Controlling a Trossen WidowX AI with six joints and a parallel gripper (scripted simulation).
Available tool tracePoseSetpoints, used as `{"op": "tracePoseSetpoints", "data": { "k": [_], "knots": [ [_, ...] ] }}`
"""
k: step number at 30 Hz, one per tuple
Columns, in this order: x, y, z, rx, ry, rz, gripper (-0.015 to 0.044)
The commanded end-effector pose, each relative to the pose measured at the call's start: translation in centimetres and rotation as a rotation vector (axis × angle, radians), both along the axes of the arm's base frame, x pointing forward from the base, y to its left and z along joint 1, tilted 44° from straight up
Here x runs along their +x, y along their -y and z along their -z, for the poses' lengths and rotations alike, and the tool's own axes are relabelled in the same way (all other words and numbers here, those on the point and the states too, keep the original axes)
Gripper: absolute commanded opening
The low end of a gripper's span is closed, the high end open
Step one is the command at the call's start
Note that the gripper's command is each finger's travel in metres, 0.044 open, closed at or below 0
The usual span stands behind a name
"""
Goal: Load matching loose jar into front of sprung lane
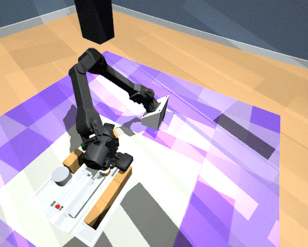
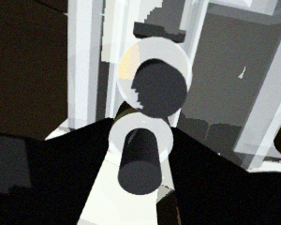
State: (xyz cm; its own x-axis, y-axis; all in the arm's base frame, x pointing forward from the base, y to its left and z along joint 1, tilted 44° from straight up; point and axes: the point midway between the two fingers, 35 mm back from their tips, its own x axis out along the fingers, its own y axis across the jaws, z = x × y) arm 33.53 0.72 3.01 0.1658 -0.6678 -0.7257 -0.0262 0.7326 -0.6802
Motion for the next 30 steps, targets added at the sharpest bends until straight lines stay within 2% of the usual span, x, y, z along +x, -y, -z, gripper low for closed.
{"op": "tracePoseSetpoints", "data": {
  "k": [1,9,10,23,30],
  "knots": [
    [0.0,0.0,0.0,-0.001,0.002,0.003,0.0052],
    [0.0,0.0,0.0,-0.001,0.002,0.003,0.0263],
    [0.0,0.0,0.0,-0.001,0.002,0.003,0.0271],
    [-0.4,-1.4,-1.4,0.000,0.002,0.003,0.0271],
    [-2.1,-1.3,-1.3,0.001,0.000,0.003,0.0271]
  ]
}}
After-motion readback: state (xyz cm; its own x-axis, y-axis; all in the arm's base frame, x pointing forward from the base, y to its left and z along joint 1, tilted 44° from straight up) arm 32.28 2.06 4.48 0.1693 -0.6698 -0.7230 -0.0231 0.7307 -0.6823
